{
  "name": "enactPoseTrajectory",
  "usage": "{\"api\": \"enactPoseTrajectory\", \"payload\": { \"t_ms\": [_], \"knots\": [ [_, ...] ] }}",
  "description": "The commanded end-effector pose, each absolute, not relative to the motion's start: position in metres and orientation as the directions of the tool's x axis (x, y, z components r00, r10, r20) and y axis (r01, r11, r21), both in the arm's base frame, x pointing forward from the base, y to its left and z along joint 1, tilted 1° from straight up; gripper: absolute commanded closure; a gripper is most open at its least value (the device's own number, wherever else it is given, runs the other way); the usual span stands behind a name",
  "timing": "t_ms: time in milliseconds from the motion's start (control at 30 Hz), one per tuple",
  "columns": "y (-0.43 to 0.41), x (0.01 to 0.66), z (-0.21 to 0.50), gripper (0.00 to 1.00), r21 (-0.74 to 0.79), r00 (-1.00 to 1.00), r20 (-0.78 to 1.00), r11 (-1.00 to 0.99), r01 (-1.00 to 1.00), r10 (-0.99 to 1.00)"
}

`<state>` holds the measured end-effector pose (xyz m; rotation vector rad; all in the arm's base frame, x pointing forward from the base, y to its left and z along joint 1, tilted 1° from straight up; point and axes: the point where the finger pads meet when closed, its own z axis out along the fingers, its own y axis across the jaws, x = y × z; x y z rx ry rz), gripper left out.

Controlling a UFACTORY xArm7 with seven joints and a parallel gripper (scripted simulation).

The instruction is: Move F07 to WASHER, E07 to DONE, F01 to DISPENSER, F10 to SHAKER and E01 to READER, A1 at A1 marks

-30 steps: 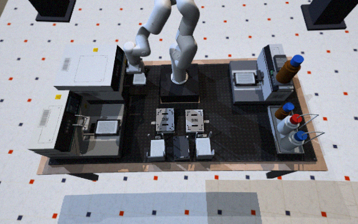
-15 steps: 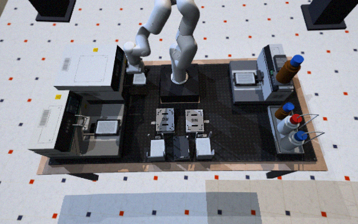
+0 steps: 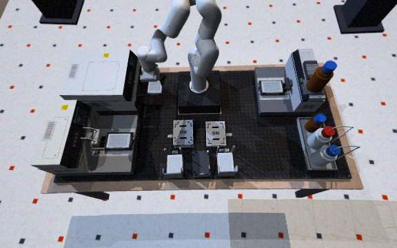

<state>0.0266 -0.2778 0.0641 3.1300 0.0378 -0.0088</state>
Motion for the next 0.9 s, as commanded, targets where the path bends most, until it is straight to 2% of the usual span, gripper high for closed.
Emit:
{"api": "enactPoseTrajectory", "payload": {
  "t_ms": [0,867],
  "knots": [
    [-0.2794,0.0267,0.0650,1.00,0.015,1.000,-0.005,-1.000,0.024,0.024],
    [-0.2795,0.0267,0.0573,1.00,0.015,1.000,-0.005,-1.000,0.024,0.024]
  ]
}}
